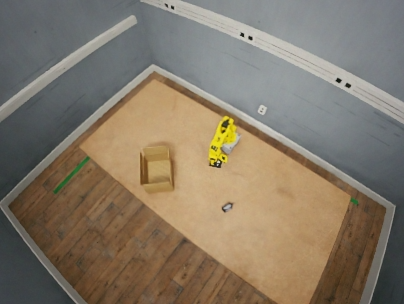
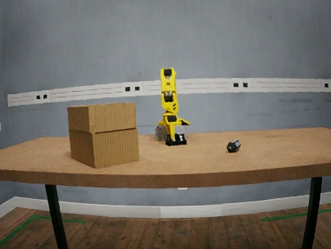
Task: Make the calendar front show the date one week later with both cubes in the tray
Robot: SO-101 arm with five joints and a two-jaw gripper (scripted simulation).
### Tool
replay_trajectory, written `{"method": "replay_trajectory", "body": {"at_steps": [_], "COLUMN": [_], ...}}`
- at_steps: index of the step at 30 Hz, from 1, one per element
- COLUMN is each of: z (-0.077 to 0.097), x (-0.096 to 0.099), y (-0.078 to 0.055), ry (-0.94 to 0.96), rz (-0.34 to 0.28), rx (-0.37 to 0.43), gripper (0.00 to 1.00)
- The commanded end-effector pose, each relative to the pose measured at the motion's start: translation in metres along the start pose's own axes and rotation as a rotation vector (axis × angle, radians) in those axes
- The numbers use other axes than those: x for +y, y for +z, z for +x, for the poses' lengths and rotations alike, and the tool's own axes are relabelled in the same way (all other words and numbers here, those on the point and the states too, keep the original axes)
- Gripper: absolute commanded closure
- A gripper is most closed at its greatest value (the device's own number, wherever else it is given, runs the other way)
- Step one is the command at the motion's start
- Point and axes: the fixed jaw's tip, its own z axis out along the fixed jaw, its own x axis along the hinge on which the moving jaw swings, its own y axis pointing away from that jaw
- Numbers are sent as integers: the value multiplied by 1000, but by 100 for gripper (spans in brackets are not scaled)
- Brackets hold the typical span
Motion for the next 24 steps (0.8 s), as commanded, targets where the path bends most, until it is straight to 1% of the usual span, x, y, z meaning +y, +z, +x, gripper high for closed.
{"method": "replay_trajectory", "body": {"at_steps": [1,24], "z": [-2,-2], "x": [1,1], "y": [1,-2], "ry": [-6,-6], "rz": [-16,-16], "rx": [-7,-7], "gripper": [99,100]}}
